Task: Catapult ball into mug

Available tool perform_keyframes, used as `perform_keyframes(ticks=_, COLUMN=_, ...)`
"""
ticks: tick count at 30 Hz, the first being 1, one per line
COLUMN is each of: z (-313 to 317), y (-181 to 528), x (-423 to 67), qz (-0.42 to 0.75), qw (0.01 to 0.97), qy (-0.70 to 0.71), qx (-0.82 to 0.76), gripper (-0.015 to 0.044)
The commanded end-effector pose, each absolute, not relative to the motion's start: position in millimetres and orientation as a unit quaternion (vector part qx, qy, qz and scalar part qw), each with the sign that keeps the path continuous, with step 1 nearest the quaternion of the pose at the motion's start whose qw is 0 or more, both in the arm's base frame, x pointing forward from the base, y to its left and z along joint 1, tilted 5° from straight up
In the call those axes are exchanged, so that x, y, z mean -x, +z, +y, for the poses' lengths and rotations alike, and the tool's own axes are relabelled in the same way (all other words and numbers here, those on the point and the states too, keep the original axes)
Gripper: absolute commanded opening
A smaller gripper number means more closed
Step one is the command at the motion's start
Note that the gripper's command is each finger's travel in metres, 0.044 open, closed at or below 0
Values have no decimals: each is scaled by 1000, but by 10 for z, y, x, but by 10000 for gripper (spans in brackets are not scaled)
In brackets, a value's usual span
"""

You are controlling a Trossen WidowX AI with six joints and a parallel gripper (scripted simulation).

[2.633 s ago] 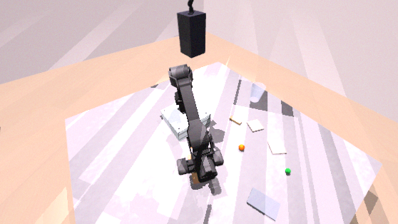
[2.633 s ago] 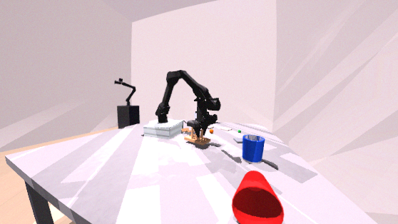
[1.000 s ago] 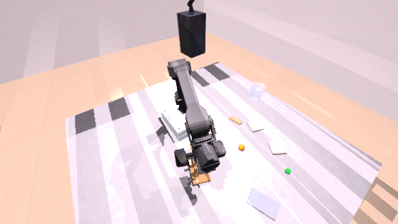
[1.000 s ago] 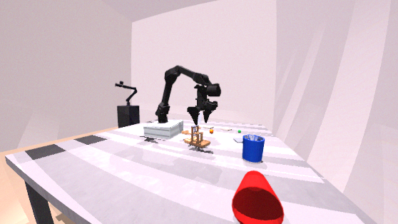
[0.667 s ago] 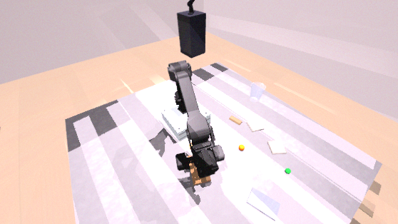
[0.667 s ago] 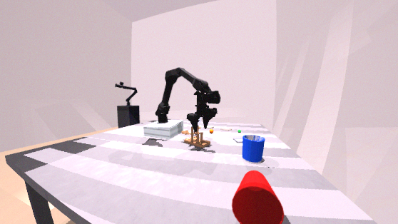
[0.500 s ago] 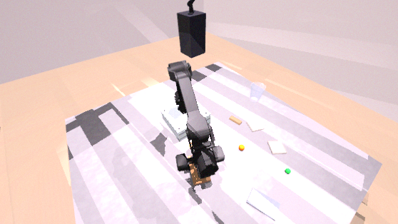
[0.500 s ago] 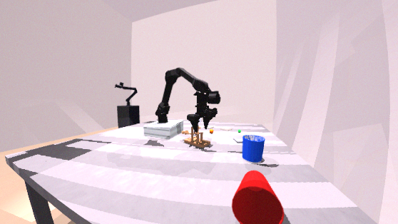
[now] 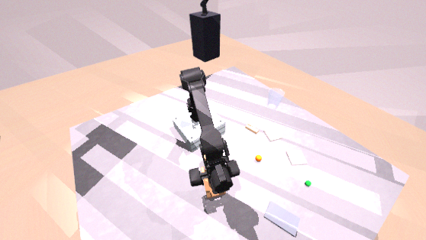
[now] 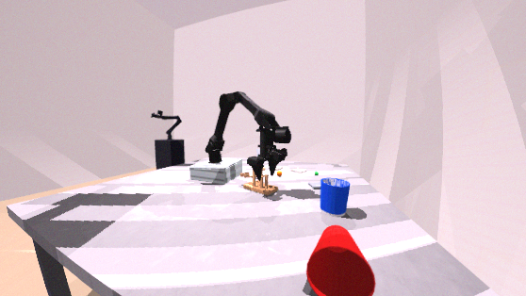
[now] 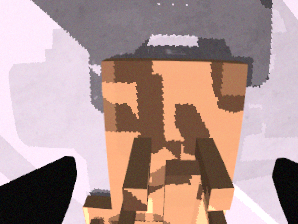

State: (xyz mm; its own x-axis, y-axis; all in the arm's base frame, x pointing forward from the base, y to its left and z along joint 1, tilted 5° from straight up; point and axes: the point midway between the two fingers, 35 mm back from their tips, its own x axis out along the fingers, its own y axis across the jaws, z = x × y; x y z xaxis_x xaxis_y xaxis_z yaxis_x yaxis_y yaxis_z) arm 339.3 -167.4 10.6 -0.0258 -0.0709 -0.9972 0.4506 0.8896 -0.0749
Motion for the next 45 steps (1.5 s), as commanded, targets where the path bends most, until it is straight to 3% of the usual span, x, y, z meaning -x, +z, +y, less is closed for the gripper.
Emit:
perform_keyframes(ticks=1, z=-1674, y=18, x=-3382, qz=692, qw=683, qy=-188, qx=-137, gripper=440)
perform_keyframes(ticks=16, z=-1685, y=-182, x=-3362, qz=692, qw=683, qy=-189, qx=-137, gripper=440)
perform_keyframes(ticks=28, z=-1689, y=-143, x=-3371, qz=691, qw=684, qy=-190, qx=-138, gripper=125)
perform_keyframes(ticks=33, z=-1689, y=-143, x=-3371, qz=691, qw=684, qy=-190, qx=-138, gripper=92)
perform_keyframes(ticks=37, z=-1664, y=241, x=-3390, qz=691, qw=684, qy=-190, qx=-138, gripper=0)
perform_keyframes(ticks=45, z=-1661, y=325, x=-3402, qz=691, qw=684, qy=-189, qx=-137, gripper=0)
